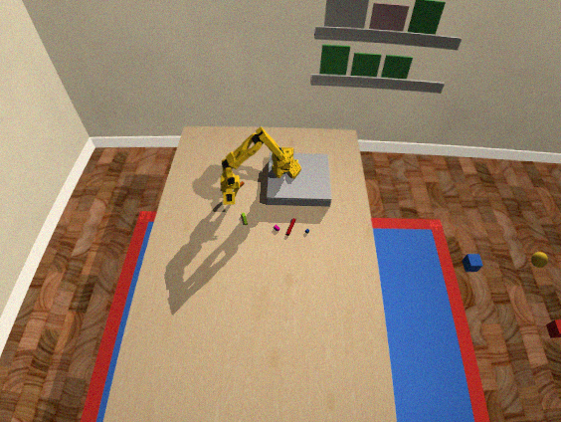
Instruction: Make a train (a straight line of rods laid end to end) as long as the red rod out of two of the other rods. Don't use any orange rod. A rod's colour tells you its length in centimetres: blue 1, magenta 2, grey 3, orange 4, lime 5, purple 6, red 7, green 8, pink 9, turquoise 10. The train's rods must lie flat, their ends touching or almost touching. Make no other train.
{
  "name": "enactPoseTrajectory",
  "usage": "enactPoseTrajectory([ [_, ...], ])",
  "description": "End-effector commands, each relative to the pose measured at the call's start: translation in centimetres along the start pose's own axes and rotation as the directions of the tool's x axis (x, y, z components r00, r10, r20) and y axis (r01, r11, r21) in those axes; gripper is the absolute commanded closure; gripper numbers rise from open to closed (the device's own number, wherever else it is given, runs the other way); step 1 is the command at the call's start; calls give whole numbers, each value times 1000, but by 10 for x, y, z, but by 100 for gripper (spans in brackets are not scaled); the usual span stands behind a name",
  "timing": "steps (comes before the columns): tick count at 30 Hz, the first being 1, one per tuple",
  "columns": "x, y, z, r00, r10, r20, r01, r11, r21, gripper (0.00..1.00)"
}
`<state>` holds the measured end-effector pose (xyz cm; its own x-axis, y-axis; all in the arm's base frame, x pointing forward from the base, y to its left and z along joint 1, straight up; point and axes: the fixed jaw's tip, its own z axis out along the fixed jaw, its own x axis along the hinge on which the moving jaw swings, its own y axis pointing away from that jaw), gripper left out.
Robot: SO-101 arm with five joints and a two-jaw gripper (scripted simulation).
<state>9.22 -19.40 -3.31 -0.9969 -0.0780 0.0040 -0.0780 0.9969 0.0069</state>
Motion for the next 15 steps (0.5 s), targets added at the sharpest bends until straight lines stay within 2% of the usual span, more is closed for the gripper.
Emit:
enactPoseTrajectory([
  [1,0,2,-5,1000,3,-1,-3,1000,-5,83],
  [15,0,2,-16,1000,3,-1,-3,1000,-5,83],
])
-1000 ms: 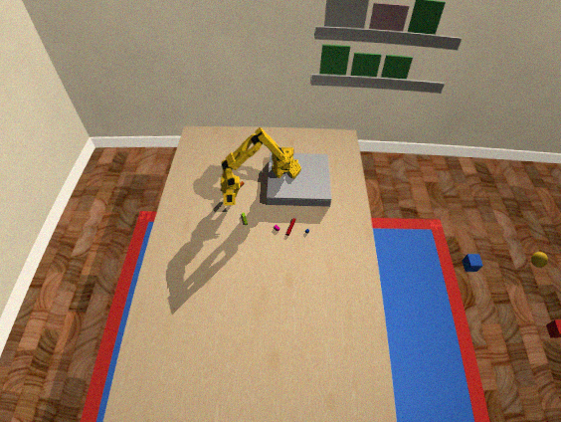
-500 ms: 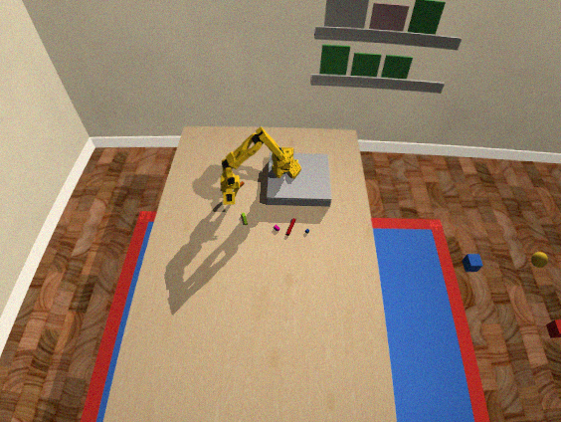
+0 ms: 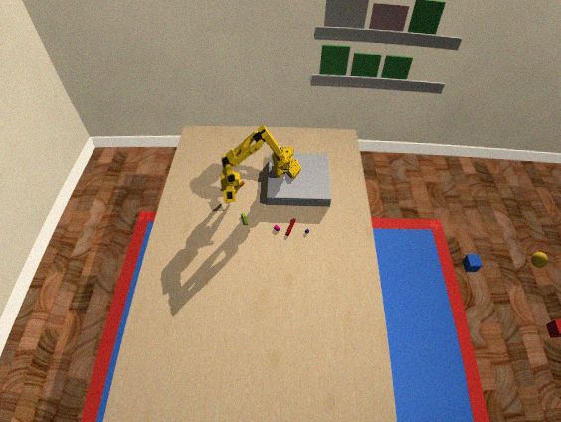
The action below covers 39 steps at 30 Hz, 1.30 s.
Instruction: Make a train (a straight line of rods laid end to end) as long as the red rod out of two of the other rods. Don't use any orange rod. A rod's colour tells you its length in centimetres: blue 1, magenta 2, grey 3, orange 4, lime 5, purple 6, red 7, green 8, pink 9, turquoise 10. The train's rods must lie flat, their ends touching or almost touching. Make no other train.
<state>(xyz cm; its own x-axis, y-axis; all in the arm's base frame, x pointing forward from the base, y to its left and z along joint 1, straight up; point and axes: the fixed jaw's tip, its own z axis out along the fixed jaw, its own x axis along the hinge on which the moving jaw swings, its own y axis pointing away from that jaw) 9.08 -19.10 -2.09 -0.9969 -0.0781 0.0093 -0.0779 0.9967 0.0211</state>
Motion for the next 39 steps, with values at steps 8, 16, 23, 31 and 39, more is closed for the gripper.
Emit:
enactPoseTrajectory([
  [8,-1,-1,-5,1000,3,5,-3,1000,9,83],
  [16,-1,-1,-10,1000,3,5,-3,1000,9,83],
  [23,-1,-2,-20,1000,3,5,-3,1000,9,83],
  [31,-1,-1,-31,1000,3,5,-3,1000,9,83],
  [39,-1,-1,-35,1000,3,5,-3,1000,9,83],
])
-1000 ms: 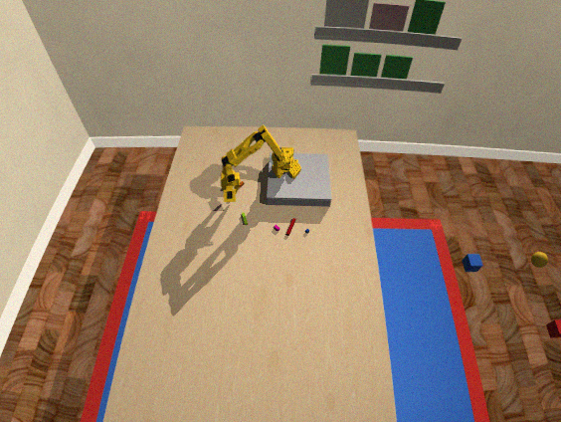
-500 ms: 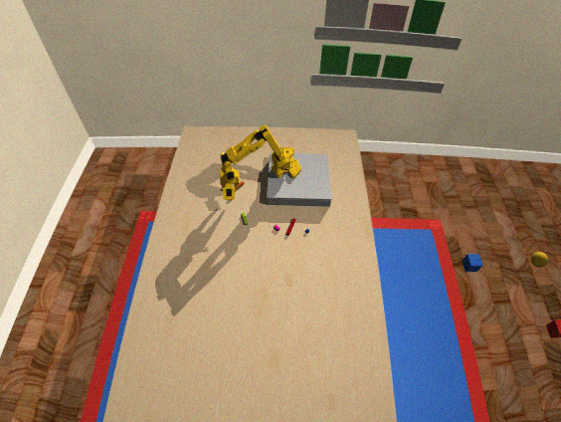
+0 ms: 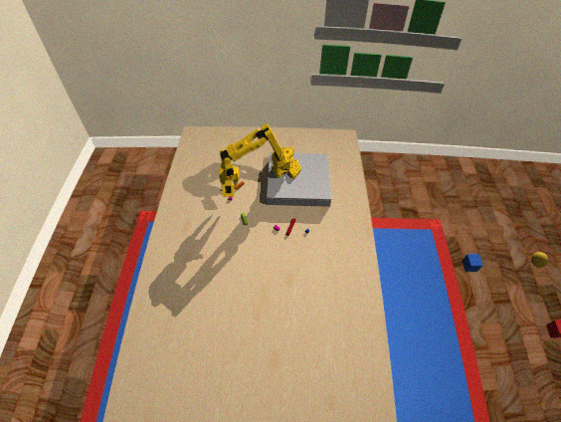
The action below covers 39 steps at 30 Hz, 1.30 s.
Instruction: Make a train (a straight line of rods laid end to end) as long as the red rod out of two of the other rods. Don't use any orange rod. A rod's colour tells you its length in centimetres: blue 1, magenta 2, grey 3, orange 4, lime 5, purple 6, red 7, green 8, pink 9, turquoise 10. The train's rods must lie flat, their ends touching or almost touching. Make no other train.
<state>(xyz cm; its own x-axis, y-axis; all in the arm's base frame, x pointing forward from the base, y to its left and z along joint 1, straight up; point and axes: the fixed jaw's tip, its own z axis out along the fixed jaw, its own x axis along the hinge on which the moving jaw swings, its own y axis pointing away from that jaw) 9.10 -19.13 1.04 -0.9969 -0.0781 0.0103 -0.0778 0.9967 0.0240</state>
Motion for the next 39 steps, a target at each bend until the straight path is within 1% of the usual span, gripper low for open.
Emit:
enactPoseTrajectory([
  [1,-1,-1,-4,1000,3,6,-3,1000,12,83],
  [26,-1,-1,-4,1000,-3,6,3,1000,12,83],
  [36,-2,-1,-4,999,-52,5,52,999,12,83],
  [39,-3,-1,-4,996,-87,5,87,996,12,83],
])
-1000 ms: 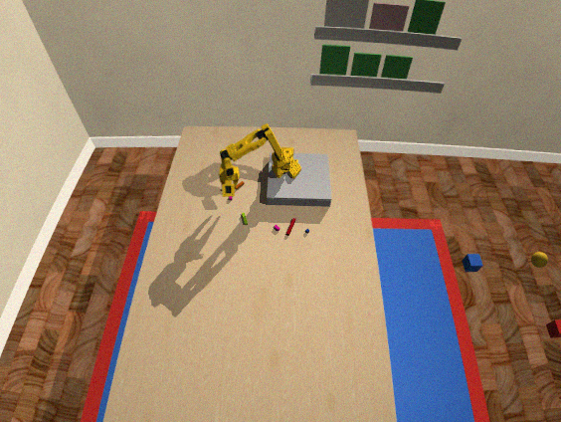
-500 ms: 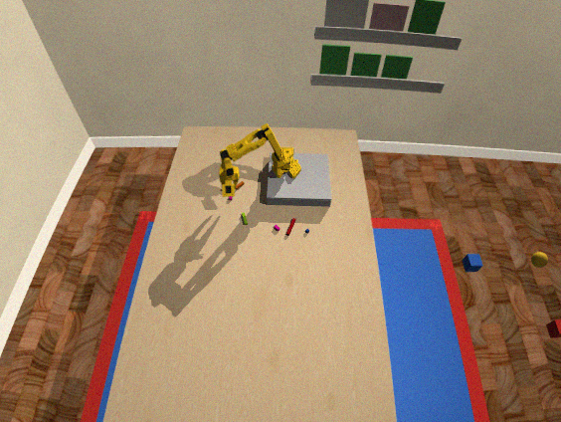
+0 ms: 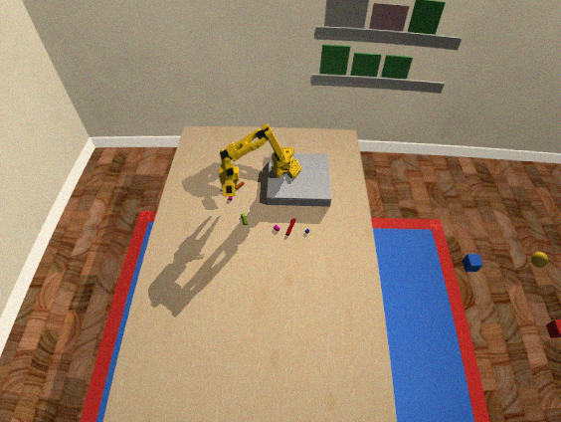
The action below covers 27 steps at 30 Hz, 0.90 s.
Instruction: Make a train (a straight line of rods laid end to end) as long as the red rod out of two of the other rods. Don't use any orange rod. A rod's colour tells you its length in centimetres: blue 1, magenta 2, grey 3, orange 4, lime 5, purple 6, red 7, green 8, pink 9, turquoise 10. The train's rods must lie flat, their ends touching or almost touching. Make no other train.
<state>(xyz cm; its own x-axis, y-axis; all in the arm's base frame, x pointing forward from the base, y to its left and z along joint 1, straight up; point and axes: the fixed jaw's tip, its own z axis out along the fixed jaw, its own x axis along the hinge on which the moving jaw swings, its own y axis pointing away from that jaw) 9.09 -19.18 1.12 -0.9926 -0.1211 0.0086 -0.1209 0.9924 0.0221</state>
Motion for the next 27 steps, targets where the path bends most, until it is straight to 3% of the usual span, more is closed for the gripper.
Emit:
enactPoseTrajectory([
  [1,-4,0,-3,998,-59,4,59,998,10,83],
  [15,-10,1,-3,944,-331,0,331,944,11,83],
  [20,-14,1,-2,873,-488,-2,488,873,11,83],
  [27,-21,2,-2,728,-685,-5,685,728,10,82],
])
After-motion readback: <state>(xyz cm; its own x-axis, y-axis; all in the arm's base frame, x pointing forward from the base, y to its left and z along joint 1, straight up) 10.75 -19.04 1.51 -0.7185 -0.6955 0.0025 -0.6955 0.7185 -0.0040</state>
